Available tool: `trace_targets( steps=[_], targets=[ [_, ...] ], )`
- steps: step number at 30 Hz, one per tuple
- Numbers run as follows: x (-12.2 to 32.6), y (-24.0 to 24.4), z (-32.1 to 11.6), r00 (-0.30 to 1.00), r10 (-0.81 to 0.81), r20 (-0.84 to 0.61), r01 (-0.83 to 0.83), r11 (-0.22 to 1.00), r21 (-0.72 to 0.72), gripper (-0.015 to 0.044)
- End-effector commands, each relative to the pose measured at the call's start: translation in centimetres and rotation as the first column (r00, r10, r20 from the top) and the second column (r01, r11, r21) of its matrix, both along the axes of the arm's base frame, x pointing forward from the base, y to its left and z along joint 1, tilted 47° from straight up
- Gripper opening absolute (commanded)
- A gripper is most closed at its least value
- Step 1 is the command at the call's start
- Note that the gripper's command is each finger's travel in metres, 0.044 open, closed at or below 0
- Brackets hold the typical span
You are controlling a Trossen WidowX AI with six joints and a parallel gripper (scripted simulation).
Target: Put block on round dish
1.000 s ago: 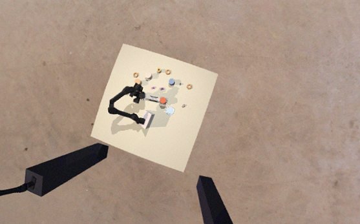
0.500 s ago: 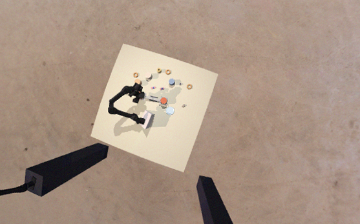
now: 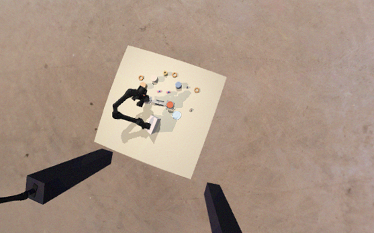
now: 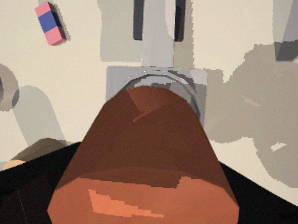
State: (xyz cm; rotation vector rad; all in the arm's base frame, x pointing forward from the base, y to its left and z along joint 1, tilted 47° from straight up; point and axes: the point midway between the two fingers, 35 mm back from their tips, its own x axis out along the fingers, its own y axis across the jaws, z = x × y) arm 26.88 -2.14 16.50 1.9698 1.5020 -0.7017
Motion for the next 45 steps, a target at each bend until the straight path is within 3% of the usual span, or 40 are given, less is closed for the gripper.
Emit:
trace_targets(
  steps=[1, 45],
  targets=[
    [0.0, -0.5, 0.7, 1.000, -0.009, 0.012, 0.009, 1.000, -0.005, 0.0000],
    [-1.3, -2.5, 2.9, 0.999, -0.051, -0.009, 0.051, 0.999, 0.007, 0.0000]
  ],
)
